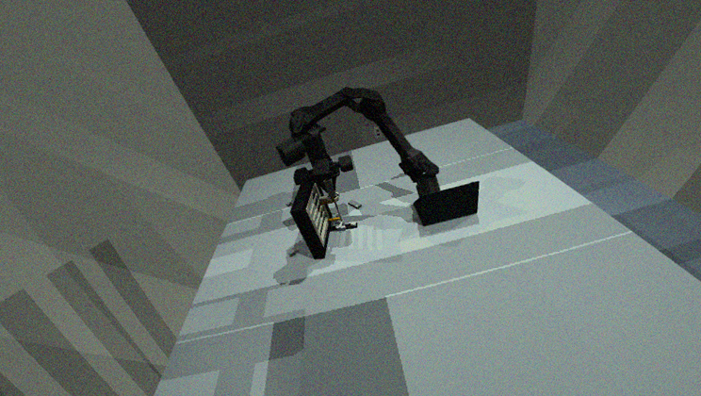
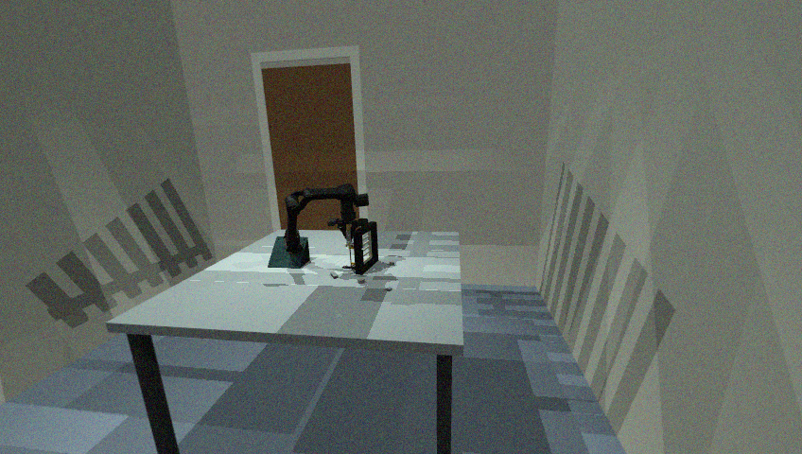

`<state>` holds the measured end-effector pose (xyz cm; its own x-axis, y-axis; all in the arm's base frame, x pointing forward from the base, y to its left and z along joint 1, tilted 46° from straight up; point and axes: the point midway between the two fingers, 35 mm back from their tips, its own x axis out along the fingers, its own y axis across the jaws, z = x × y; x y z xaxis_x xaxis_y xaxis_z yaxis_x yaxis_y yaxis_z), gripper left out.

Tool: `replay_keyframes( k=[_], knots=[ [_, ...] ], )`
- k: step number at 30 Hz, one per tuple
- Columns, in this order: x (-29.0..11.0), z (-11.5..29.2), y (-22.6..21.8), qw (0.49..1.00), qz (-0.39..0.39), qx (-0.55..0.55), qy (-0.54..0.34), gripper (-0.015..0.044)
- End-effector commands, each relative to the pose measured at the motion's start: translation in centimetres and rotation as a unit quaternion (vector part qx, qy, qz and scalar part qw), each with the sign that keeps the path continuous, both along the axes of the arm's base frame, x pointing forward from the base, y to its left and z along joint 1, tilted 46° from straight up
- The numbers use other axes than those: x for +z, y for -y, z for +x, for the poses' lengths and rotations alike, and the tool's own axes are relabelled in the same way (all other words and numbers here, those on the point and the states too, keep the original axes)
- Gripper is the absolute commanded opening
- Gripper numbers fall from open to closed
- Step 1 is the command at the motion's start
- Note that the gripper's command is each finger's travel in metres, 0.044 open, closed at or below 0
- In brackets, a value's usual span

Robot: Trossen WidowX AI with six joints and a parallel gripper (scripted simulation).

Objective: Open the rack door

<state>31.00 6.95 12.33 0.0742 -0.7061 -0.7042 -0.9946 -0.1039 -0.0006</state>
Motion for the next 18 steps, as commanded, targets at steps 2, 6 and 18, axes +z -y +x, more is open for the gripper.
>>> replay_keyframes(
  k=[2,6,18],
  knots=[
    [0.0,-0.1,0.0,1.000,0.001,-0.009,0.010,0.0016],
    [-0.1,-0.3,-0.1,0.999,0.004,-0.036,0.037,0.0016],
    [-0.6,-1.2,-0.5,0.986,0.012,-0.117,0.118,0.0016]
  ],
)
